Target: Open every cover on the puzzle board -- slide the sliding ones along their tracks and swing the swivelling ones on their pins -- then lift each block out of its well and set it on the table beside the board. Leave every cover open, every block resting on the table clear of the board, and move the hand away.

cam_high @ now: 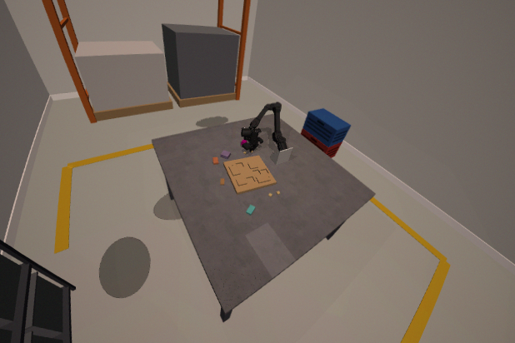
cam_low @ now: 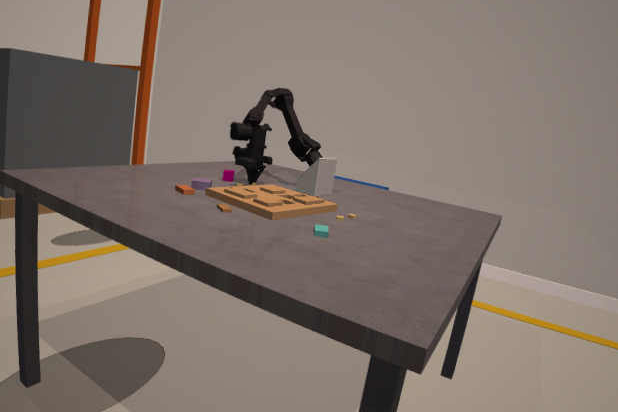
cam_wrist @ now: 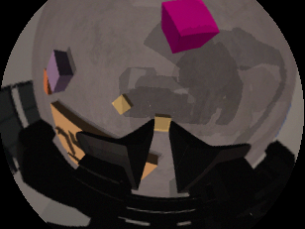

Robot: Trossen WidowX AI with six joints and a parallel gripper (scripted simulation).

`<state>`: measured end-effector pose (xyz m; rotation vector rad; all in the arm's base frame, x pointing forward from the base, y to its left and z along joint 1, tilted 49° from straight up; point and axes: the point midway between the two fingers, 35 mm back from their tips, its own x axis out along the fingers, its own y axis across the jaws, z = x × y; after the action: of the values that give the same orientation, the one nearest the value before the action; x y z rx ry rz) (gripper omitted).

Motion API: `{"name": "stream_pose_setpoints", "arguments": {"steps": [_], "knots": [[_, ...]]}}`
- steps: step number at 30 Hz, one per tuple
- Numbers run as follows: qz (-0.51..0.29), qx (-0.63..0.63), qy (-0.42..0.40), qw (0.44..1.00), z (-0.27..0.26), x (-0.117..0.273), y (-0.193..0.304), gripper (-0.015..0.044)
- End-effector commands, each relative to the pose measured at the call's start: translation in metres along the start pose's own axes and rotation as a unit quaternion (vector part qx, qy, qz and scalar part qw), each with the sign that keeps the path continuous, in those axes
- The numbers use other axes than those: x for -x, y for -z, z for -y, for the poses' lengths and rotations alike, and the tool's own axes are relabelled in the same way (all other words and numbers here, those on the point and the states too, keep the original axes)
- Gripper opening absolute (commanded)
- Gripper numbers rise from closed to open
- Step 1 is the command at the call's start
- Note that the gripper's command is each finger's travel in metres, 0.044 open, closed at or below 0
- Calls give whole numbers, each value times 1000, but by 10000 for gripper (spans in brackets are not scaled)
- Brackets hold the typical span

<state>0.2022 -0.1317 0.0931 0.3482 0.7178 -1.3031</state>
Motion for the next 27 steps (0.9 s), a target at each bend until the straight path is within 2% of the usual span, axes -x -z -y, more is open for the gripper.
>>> {"name": "stream_pose_setpoints", "arguments": {"steps": [1,3,17,27], "knots": [[1,3,2,1000,3,-6,1,80],[1,3,2,1000,3,-6,1,80],[0,0,1,1000,1,-1,0,440],[-10,2,2,1000,-2,28,4,440]]}}
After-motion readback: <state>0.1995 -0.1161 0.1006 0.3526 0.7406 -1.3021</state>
